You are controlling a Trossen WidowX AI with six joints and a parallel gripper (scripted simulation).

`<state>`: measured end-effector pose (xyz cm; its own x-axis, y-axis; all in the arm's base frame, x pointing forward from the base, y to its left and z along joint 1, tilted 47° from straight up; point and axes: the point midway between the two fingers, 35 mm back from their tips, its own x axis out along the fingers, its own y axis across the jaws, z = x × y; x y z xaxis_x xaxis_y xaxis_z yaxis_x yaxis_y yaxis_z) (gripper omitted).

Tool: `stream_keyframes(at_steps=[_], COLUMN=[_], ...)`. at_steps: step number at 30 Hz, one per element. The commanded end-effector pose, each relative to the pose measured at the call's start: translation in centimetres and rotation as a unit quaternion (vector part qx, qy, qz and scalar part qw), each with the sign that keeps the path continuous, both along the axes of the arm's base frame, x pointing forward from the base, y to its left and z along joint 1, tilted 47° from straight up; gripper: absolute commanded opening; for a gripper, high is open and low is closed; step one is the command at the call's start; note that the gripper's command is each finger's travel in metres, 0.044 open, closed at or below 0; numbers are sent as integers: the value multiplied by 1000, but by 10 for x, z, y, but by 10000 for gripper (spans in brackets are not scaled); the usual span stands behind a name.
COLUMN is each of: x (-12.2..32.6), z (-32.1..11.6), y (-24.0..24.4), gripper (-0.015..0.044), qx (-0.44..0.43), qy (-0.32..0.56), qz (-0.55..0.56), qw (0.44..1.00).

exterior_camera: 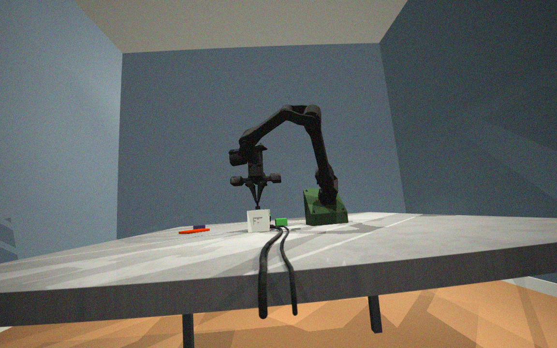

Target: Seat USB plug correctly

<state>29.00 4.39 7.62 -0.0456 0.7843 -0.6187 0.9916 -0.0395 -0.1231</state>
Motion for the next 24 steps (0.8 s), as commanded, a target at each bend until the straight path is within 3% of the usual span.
stream_keyframes(at_steps=[1, 6, 10, 24], x=[0, 0, 0, 0], z=[0, 0, 0, 0], y=[3, 3, 0, 0], gripper=[0, 0, 95, 95], qx=[1, 1, 0, 0], qy=[0, 0, 0, 0], qz=[3, 3, 0, 0], qw=[1000, 1000, 1000, 1000])
